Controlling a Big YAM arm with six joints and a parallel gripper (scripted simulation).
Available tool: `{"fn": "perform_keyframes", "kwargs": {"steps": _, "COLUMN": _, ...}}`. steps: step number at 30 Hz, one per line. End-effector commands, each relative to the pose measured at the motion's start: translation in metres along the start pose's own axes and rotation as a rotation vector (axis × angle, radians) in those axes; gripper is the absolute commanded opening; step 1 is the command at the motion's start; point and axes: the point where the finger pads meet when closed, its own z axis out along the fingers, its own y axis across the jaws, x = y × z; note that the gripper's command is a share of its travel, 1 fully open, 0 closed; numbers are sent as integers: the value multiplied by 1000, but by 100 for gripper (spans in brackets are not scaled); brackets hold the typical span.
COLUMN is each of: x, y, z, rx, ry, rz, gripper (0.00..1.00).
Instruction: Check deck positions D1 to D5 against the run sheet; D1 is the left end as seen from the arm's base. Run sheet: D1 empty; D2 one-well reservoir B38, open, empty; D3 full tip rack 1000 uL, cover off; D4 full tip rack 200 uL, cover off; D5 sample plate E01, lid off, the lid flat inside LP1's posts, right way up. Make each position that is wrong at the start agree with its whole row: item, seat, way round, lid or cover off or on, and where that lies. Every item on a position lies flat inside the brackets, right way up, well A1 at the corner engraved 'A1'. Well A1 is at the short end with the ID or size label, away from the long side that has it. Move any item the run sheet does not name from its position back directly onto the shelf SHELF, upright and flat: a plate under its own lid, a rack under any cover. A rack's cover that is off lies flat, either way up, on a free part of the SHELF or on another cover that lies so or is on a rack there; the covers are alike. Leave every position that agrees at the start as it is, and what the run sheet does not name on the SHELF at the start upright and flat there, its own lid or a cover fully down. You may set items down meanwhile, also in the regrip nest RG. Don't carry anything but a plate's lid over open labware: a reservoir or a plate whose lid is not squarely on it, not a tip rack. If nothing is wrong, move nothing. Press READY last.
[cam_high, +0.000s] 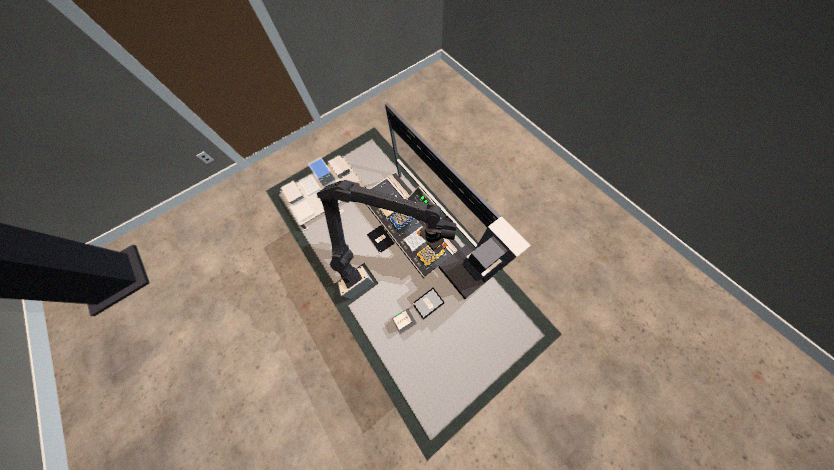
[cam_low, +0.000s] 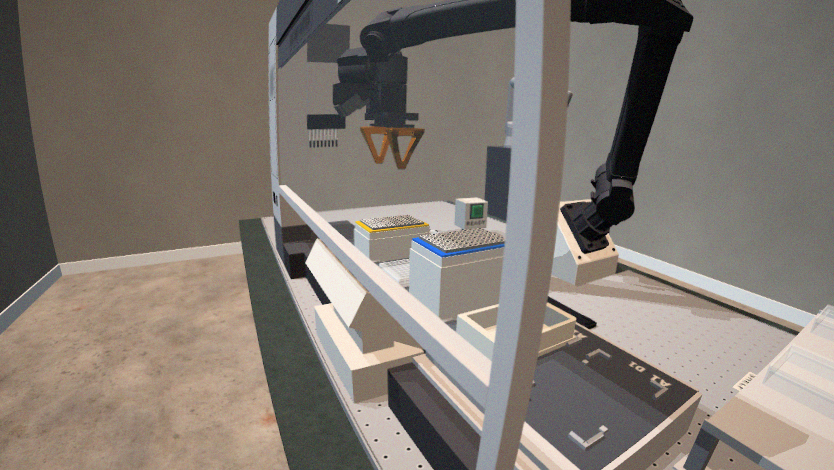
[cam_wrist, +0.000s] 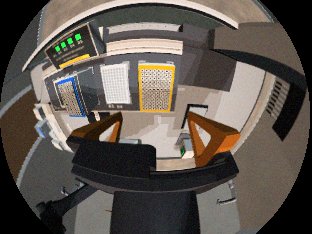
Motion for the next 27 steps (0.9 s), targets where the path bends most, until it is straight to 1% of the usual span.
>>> {"fn": "perform_keyframes", "kwargs": {"steps": 1, "x": 8, "y": -14, "z": -14, "rx": -9, "ry": -18, "rz": 65, "gripper": 100}}
{"fn": "perform_keyframes", "kwargs": {"steps": 5, "x": 9, "y": -13, "z": -13, "rx": -12, "ry": -17, "rz": 66, "gripper": 100}}
{"fn": "perform_keyframes", "kwargs": {"steps": 8, "x": 3, "y": -5, "z": -5, "rx": -13, "ry": 2, "rz": 42, "gripper": 100}}
{"fn": "perform_keyframes", "kwargs": {"steps": 27, "x": 4, "y": -7, "z": -7, "rx": -13, "ry": -3, "rz": 46, "gripper": 100}}
